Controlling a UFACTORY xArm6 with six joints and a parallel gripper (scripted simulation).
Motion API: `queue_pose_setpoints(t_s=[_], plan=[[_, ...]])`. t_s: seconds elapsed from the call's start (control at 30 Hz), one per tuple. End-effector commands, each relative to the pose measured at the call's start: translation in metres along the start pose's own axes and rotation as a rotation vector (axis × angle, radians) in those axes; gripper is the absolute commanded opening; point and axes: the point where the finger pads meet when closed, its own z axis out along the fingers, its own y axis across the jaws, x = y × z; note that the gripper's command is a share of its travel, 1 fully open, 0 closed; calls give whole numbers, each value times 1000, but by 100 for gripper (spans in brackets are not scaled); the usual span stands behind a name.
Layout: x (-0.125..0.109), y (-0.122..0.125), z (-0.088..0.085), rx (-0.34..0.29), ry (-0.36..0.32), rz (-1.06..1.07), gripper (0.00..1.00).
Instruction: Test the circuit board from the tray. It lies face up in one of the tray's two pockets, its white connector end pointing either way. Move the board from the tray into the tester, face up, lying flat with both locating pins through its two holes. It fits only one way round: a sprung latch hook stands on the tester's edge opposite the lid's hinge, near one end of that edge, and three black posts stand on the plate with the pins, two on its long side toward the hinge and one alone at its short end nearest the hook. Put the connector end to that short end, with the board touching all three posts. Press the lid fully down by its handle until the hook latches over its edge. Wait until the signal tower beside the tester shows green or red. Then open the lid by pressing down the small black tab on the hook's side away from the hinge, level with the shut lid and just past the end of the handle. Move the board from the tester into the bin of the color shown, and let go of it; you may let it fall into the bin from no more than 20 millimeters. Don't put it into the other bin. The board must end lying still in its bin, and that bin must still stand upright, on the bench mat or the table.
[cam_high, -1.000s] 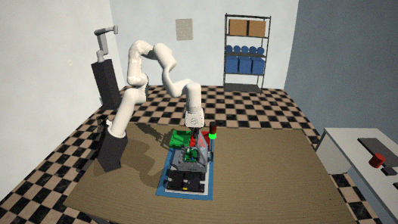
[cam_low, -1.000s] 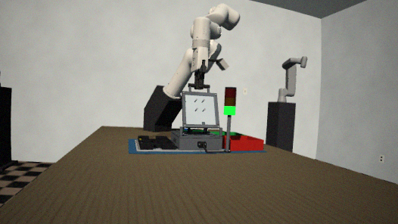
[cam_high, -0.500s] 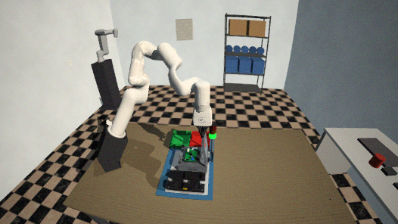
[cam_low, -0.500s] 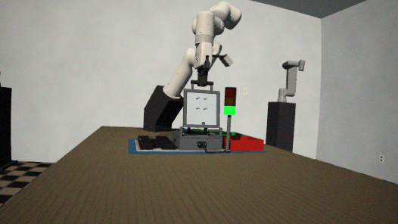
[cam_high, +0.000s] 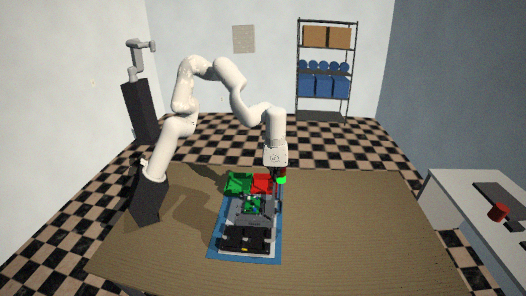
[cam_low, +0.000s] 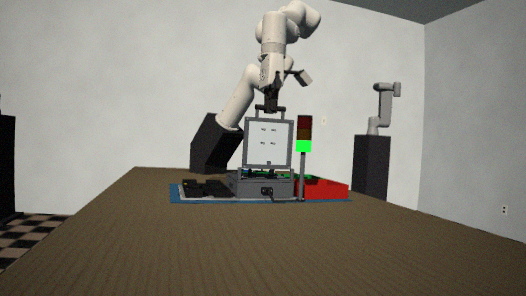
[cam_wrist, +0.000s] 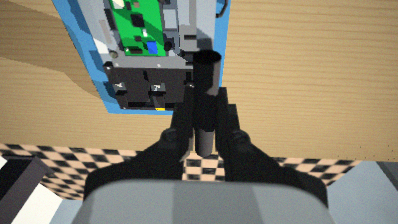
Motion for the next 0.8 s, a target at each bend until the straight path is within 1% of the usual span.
queue_pose_setpoints(t_s=[0.0, 0.17, 0.77], plan=[[0, 9, -1, -4, -1, -1, 0], [0, 15, 0, -4, -1, -1, 0], [0, 24, 1, -4, -1, -1, 0]])
